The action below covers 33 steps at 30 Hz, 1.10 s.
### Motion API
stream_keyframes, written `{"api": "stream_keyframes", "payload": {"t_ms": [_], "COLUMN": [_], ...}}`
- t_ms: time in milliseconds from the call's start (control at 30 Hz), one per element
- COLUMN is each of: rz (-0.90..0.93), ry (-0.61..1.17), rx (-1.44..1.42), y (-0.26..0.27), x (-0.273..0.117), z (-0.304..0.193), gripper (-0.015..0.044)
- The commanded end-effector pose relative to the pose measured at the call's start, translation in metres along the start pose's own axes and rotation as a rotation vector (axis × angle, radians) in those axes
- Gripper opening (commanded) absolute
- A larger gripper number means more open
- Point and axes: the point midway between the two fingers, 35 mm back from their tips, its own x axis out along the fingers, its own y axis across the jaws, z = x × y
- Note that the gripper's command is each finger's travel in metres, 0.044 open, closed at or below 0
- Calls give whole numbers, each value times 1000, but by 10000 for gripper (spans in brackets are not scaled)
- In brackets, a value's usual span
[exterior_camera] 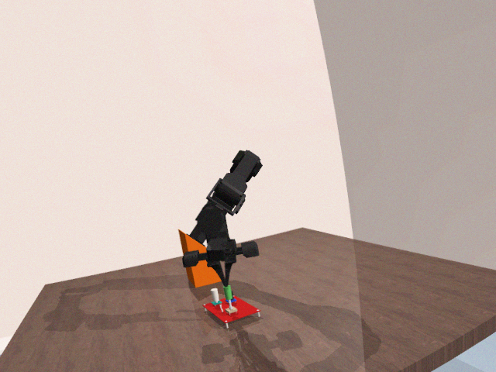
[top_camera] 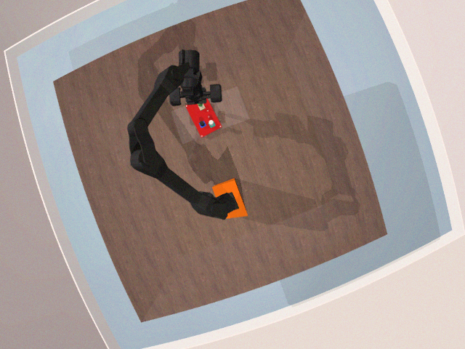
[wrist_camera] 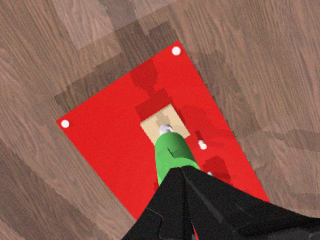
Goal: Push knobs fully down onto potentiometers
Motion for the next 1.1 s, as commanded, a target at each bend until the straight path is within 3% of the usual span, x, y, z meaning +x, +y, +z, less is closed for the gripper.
{"api": "stream_keyframes", "payload": {"t_ms": [0,1067], "rz": [4,4], "ry": [2,2], "rx": [4,4], "y": [1,1], "x": [2,20], "z": [0,0], "gripper": [0,0]}}
